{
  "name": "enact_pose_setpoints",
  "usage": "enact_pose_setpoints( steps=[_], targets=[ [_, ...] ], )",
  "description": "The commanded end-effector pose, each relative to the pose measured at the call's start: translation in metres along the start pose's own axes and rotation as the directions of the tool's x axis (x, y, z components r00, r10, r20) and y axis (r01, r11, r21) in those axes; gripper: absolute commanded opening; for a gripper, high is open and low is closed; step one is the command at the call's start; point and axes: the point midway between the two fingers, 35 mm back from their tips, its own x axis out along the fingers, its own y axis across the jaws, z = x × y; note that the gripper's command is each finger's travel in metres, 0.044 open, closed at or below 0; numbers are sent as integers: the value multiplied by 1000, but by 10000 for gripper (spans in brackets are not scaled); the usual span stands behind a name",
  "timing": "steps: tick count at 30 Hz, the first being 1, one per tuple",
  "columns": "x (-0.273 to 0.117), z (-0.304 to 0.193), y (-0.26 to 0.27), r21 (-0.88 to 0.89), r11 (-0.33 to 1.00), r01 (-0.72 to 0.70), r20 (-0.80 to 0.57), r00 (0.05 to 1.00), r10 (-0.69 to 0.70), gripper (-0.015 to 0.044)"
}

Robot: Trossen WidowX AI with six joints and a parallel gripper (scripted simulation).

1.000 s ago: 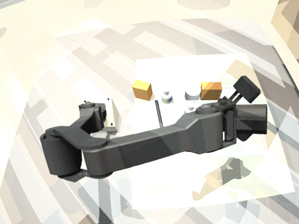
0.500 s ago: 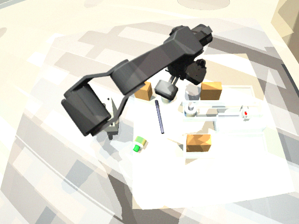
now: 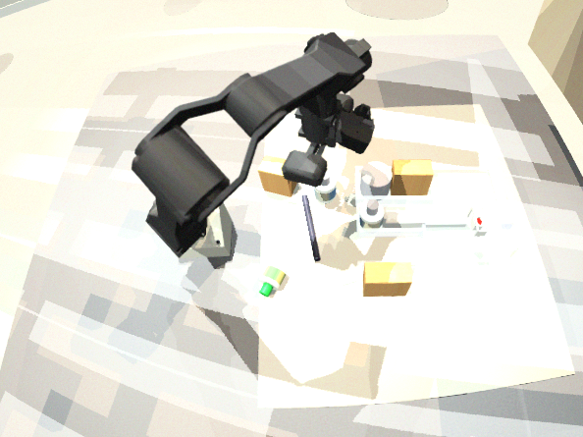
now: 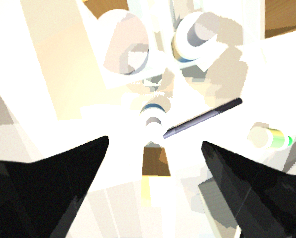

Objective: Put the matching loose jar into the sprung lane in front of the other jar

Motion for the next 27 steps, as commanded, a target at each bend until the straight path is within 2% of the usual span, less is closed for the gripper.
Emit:
enact_pose_setpoints(
  steps=[1, 27],
  targets=[
    [16, -1, 0, -10, 1000, 11, 1, 1000, -11, 440],
    [57, 0, 0, -9, 1000, 12, 2, 1000, -12, 440]
  ],
)
